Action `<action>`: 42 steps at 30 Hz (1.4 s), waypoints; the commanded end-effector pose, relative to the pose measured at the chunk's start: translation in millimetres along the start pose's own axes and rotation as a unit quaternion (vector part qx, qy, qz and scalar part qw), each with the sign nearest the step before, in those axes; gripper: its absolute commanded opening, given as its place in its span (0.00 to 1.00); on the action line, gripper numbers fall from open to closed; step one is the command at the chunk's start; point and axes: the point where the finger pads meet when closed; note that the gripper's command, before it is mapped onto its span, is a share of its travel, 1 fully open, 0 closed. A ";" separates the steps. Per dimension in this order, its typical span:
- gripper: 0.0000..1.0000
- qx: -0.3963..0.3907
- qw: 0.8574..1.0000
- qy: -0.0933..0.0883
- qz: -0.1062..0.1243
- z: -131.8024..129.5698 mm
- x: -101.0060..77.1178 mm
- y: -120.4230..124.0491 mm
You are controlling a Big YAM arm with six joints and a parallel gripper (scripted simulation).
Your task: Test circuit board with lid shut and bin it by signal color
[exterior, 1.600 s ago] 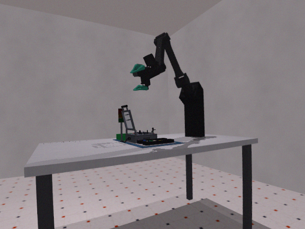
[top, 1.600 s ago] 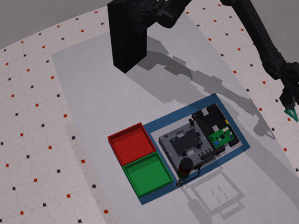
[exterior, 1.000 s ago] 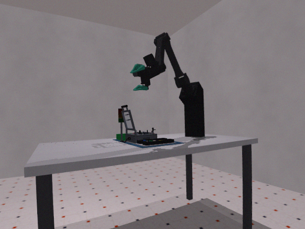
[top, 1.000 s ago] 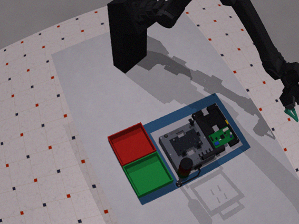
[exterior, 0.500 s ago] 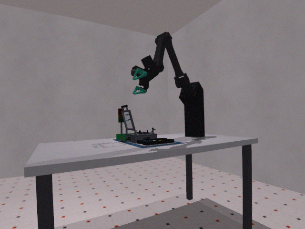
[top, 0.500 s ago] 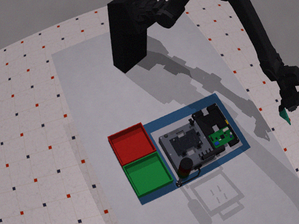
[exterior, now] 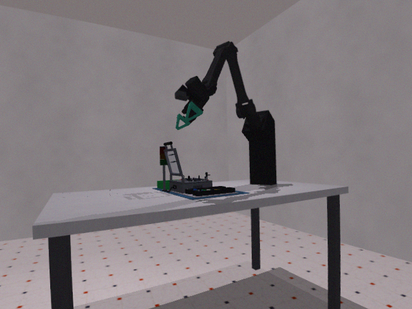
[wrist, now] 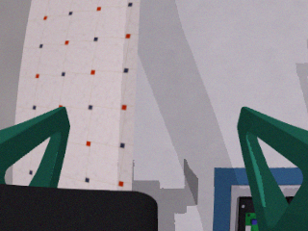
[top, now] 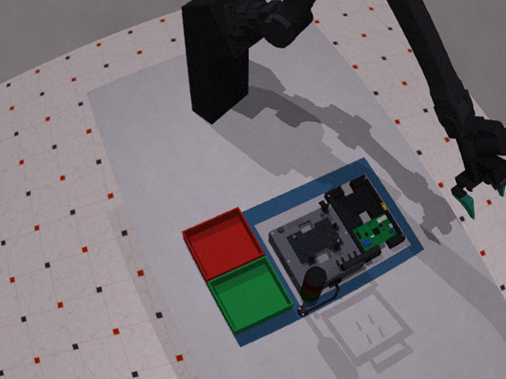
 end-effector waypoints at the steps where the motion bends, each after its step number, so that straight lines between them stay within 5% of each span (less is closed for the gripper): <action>1: 1.00 -0.084 0.996 0.008 -0.008 -4.8 -14.2 -21.4; 3: 1.00 -0.084 0.996 0.008 -0.008 -4.8 -14.2 -21.4; 5: 1.00 -0.178 0.983 0.022 0.033 -23.9 -21.1 -9.8; 7: 1.00 -0.178 0.983 0.022 0.033 -23.9 -21.1 -9.8; 10: 1.00 -0.269 0.960 0.027 0.075 -42.0 -30.3 0.1; 12: 1.00 -0.269 0.960 0.025 0.068 -37.1 -29.7 -7.8; 13: 1.00 -0.313 0.945 0.028 0.097 -51.0 -35.7 5.2; 14: 1.00 -0.313 0.945 0.028 0.097 -51.0 -35.7 5.2; 15: 1.00 -0.354 0.927 0.026 0.118 -59.9 -41.5 10.2; 17: 1.00 -0.354 0.928 0.025 0.112 -55.7 -40.8 3.6; 18: 1.00 -0.393 0.909 0.023 0.140 -68.4 -47.9 15.3; 20: 1.00 -0.393 0.909 0.023 0.140 -68.4 -47.9 15.3; 21: 1.00 -0.429 0.889 0.018 0.159 -75.5 -54.3 18.5; 22: 1.00 -0.430 0.890 0.018 0.154 -72.1 -53.6 13.2; 23: 1.00 -0.463 0.868 0.012 0.181 -84.5 -61.5 25.2; 25: 1.00 -0.463 0.868 0.012 0.179 -82.9 -61.2 22.8; 26: 1.00 -0.494 0.846 0.005 0.200 -91.8 -68.7 29.9; 27: 1.00 -0.494 0.846 0.005 0.199 -91.0 -68.5 28.6; 28: 1.00 -0.522 0.825 -0.004 0.218 -98.6 -76.0 34.5; 29: 1.00 -0.522 0.825 -0.004 0.218 -98.6 -76.0 34.5; 30: 1.00 -0.547 0.803 -0.014 0.235 -104.9 -83.3 38.9; 31: 1.00 -0.548 0.804 -0.014 0.231 -102.2 -82.5 34.6; 32: 1.00 -0.570 0.782 -0.024 0.251 -110.7 -90.5 43.1; 33: 1.00 -0.571 0.783 -0.024 0.246 -107.3 -89.5 37.8; 34: 1.00 -0.590 0.762 -0.035 0.265 -115.8 -97.5 47.0; 37: 1.00 -0.590 0.762 -0.034 0.263 -115.0 -97.3 45.7; 39: 1.00 -0.623 0.725 -0.056 0.288 -124.5 -110.7 53.9; 42: 1.00 -0.637 0.709 -0.065 0.295 -126.5 -116.1 54.6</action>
Point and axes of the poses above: the point where the finger pads meet when closed, its own x axis out along the fingers, its own z axis across the jaws, y = z × x, and after that the axes turned 7 degrees about x, right-handed
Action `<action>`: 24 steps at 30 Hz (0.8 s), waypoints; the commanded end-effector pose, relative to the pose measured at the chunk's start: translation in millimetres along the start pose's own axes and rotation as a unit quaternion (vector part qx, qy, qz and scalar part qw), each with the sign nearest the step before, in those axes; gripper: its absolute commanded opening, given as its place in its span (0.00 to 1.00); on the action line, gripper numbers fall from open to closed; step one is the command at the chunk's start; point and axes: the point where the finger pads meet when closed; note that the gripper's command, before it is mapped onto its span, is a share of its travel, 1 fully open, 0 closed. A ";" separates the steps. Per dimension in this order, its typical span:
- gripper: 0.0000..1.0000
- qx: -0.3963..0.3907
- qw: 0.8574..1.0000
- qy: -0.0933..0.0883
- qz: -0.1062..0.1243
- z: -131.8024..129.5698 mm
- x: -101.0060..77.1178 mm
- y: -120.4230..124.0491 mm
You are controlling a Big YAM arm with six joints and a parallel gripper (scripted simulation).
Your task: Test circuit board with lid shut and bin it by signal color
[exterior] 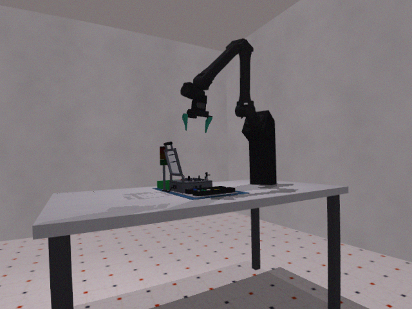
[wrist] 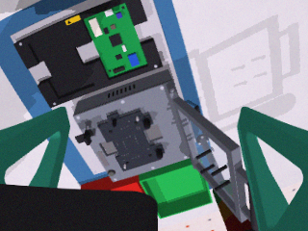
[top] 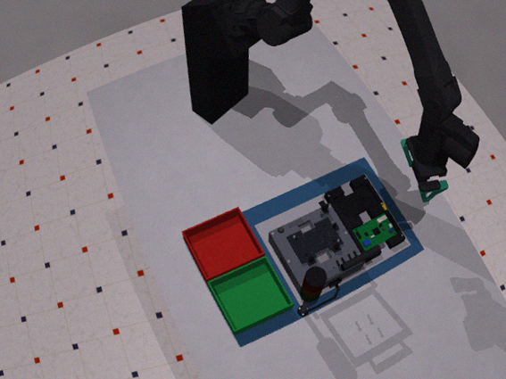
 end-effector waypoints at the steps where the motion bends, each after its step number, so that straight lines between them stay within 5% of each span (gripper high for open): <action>1: 1.00 -0.079 0.997 -0.004 0.010 -1.0 -19.6 10.5; 7: 1.00 -0.142 0.989 -0.038 0.025 12.9 -27.5 27.9; 20: 1.00 -0.161 0.985 -0.047 0.029 14.8 -28.5 31.6; 21: 0.92 -0.161 0.985 -0.047 0.029 14.8 -28.5 31.6; 24: 0.92 -0.161 0.985 -0.047 0.029 14.8 -28.5 31.6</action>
Point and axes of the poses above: the point where the finger pads meet when closed, its own x axis out along the fingers, its own z axis across the jaws, y = z × x, and after that the axes turned 7 degrees about x, right-handed
